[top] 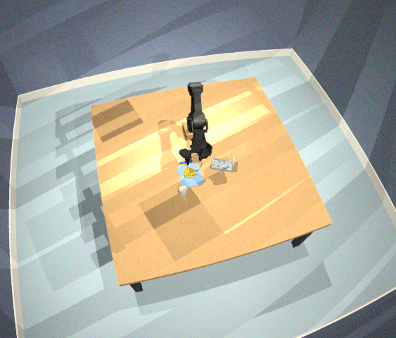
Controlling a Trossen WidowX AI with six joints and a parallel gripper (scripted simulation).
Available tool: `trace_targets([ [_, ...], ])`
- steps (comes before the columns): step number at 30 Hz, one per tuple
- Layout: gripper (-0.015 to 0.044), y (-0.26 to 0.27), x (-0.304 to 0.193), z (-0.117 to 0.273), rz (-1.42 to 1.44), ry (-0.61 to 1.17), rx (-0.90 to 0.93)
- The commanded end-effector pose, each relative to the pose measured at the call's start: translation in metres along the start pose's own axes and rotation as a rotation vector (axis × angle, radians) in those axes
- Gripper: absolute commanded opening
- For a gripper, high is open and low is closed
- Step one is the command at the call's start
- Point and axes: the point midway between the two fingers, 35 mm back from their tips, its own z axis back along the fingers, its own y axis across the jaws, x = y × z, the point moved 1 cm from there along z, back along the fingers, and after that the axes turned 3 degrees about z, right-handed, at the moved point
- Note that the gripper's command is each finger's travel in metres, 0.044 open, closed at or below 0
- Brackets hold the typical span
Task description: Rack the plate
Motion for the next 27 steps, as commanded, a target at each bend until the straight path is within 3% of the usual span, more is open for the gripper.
trace_targets([
  [1,0.04,0.006,-0.015,-0.034,-0.104,0.081,0.083],
  [13,0.04,0.024,-0.057,-0.099,-0.366,0.27,0.25],
  [27,0.04,0.03,-0.061,-0.11,-0.38,0.28,0.258],
])
